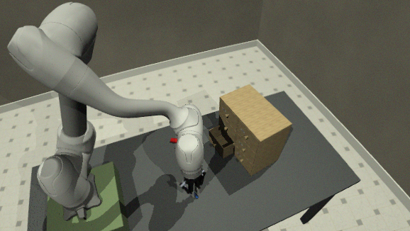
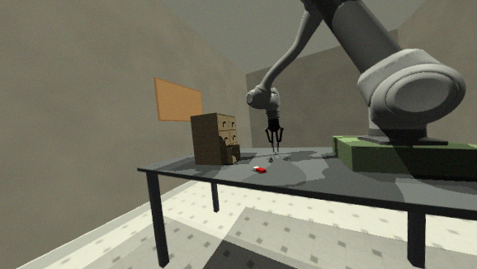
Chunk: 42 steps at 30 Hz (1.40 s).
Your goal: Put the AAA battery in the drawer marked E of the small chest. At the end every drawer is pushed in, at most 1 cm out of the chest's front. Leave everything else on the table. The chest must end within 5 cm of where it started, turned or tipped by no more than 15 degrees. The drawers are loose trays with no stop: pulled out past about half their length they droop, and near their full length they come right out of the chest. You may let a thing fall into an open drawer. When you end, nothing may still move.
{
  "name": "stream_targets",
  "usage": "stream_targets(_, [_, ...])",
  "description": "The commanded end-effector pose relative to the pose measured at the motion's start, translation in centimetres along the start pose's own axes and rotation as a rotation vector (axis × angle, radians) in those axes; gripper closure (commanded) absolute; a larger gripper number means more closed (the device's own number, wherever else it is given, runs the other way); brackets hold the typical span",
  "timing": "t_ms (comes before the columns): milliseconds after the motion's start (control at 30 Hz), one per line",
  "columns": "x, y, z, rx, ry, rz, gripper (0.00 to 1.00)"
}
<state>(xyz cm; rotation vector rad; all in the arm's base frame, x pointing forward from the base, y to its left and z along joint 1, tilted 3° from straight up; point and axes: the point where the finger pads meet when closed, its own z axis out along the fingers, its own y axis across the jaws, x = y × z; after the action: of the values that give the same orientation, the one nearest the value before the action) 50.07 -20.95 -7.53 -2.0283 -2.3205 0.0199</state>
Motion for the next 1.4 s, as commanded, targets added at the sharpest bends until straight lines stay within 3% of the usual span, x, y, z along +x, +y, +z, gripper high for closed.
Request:
stream_targets(0, [0.0,0.0,0.1,0.0,0.0,0.0,0.85])
stream_targets(400, [0.0,0.0,1.6,0.0,0.0,0.0,0.85])
stream_targets(1233, [0.0,0.0,1.7,0.0,0.0,0.0,0.85])
stream_targets(1267, [0.0,0.0,1.7,0.0,0.0,0.0,0.97])
stream_targets(1367, [0.0,0.0,1.7,0.0,0.0,0.0,0.97])
